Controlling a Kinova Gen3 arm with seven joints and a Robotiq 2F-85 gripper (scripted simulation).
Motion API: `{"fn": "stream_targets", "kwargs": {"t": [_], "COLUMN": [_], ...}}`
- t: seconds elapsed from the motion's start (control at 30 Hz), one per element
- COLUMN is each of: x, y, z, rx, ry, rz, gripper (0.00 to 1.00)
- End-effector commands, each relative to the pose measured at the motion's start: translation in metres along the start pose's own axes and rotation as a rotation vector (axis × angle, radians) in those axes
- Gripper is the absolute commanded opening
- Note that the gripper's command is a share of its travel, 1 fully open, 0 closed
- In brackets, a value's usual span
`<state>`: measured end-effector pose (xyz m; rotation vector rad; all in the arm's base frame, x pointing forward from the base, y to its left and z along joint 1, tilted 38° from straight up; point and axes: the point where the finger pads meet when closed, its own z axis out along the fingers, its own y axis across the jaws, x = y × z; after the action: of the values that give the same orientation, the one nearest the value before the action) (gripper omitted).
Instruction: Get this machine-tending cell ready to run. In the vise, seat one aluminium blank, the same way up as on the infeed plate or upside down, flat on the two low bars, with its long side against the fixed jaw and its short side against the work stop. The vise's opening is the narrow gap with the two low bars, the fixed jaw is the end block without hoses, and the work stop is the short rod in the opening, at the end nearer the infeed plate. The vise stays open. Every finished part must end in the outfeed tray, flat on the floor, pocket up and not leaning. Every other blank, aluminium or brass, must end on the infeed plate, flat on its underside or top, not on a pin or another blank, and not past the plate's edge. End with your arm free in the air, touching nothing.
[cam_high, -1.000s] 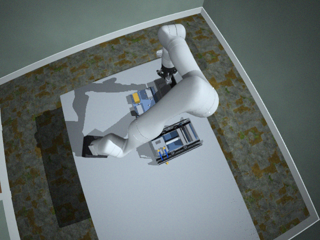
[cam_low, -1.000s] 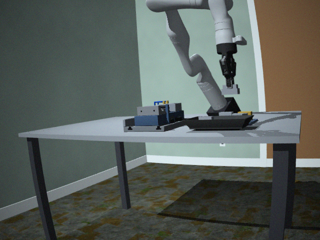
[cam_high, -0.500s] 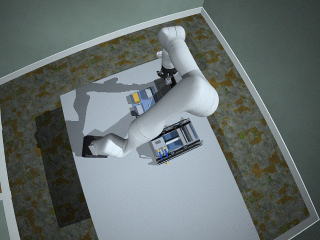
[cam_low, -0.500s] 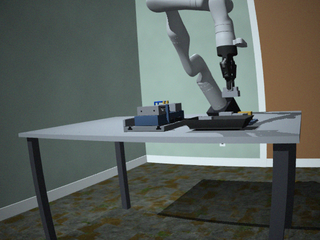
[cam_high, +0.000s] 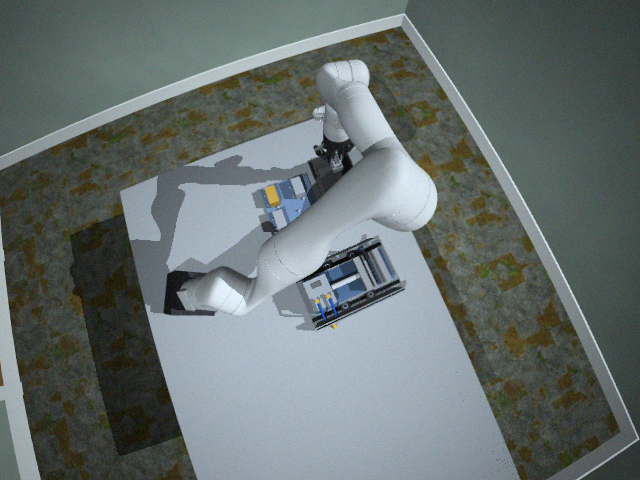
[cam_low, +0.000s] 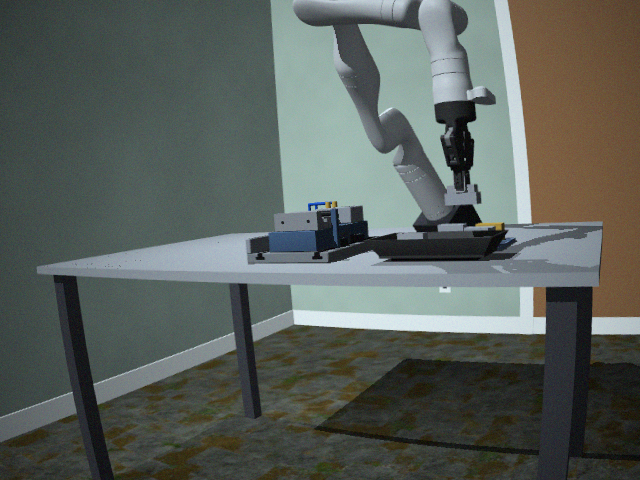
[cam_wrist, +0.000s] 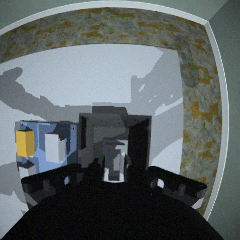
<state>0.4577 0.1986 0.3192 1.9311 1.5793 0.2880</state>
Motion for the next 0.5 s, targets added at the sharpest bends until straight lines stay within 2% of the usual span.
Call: {"fn": "stream_targets", "kwargs": {"t": [0.0, 0.47], "x": [-0.001, -0.001], "y": [-0.001, -0.001], "z": [0.006, 0.030], "rx": [0.003, 0.003], "ry": [-0.004, -0.004], "rz": [-0.001, -0.001], "gripper": [0.00, 0.00]}}
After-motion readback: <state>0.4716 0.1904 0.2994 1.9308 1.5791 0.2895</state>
